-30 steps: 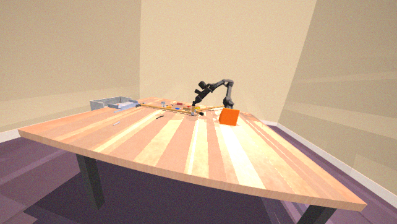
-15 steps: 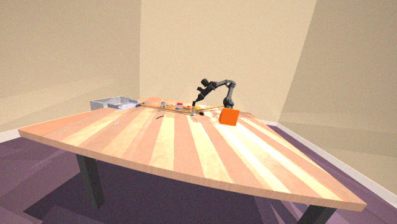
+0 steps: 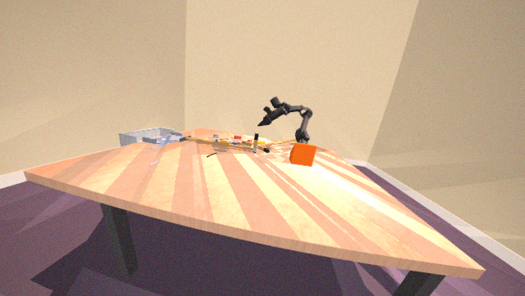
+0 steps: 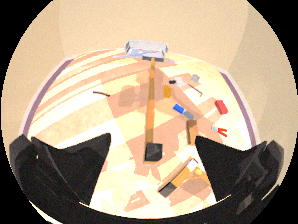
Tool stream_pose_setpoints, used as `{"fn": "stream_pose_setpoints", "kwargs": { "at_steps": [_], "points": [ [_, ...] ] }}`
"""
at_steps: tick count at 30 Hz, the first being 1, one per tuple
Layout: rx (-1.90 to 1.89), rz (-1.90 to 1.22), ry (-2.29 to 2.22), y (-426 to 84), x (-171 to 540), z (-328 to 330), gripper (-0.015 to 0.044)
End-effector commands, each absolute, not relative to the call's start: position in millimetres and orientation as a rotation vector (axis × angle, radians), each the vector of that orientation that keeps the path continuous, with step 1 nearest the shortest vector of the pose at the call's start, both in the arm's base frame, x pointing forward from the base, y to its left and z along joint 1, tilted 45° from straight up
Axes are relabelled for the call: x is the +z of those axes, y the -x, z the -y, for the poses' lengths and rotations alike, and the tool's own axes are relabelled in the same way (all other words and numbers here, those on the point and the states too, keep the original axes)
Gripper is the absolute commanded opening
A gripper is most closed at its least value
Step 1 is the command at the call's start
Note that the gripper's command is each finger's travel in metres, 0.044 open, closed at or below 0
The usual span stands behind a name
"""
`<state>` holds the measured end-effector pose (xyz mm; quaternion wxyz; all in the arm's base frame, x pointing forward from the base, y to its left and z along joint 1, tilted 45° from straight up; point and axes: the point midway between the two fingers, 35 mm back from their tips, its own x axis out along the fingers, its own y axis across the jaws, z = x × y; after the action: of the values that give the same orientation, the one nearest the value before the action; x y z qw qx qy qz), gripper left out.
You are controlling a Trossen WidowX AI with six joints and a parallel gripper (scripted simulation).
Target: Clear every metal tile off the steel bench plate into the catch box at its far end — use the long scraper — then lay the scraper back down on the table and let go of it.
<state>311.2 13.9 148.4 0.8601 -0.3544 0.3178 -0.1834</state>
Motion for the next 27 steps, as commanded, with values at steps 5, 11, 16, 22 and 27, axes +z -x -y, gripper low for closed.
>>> {"fn": "stream_pose_setpoints", "kwargs": {
  "at_steps": [5,11,16,22,27],
  "points": [
    [-0.343,-0.570,0.772,-311,172,-42,0.0440],
    [-0.314,-0.504,0.786,-308,188,-62,0.0440],
    [-0.291,-0.451,0.793,-304,202,-78,0.0440],
    [-0.264,-0.390,0.797,-298,218,-96,0.0440],
    [-0.241,-0.342,0.797,-291,231,-110,0.0440]
  ]
}}
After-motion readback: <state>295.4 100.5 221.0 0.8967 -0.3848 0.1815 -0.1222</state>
